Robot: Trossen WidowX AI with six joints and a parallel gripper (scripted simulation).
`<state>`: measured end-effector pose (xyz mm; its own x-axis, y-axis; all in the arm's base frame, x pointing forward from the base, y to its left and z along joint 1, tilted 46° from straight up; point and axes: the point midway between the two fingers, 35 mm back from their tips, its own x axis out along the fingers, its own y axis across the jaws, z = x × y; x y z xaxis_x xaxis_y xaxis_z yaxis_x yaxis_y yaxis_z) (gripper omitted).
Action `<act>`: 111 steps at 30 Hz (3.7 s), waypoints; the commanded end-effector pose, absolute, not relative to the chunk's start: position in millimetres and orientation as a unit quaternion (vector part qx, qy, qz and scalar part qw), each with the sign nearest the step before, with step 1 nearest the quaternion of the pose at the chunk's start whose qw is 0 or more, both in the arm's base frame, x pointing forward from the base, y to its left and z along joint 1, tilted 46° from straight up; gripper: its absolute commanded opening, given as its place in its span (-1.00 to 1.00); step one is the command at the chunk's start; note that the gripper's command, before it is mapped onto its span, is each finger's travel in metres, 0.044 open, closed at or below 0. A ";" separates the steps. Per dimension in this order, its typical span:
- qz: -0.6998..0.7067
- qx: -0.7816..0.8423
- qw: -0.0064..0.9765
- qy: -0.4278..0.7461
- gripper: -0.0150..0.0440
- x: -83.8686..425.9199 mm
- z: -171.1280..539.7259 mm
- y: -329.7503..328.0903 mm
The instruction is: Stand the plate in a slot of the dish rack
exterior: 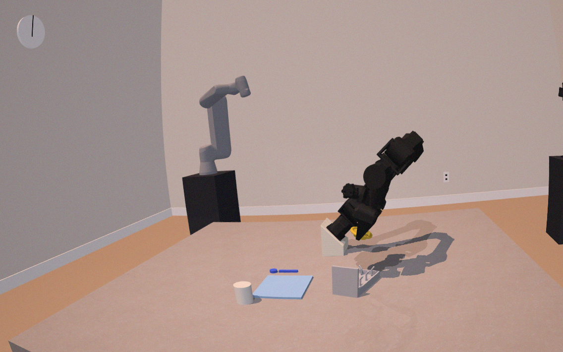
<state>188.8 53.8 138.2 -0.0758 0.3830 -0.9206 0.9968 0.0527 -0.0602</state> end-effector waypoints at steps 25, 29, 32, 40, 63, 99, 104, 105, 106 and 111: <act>-0.366 0.401 0.673 0.501 -0.49 196.2 94.5 56.2; -0.353 0.386 0.707 0.476 -0.49 199.2 92.8 58.3; -0.342 0.376 0.730 0.457 -0.49 201.4 92.1 60.2; -0.309 0.355 0.786 0.401 -0.49 206.4 93.0 66.9; -0.195 0.345 0.891 0.221 -0.49 206.6 111.2 91.7; -0.114 0.379 0.913 0.093 -0.49 194.9 120.8 112.8; -0.113 0.382 0.912 0.093 -0.49 199.7 113.2 119.0; -0.113 0.383 0.912 0.093 -0.49 200.8 111.8 120.1; -0.113 0.385 0.911 0.092 -0.49 202.0 110.3 121.3; -0.112 0.389 0.910 0.091 -0.49 205.8 105.4 124.7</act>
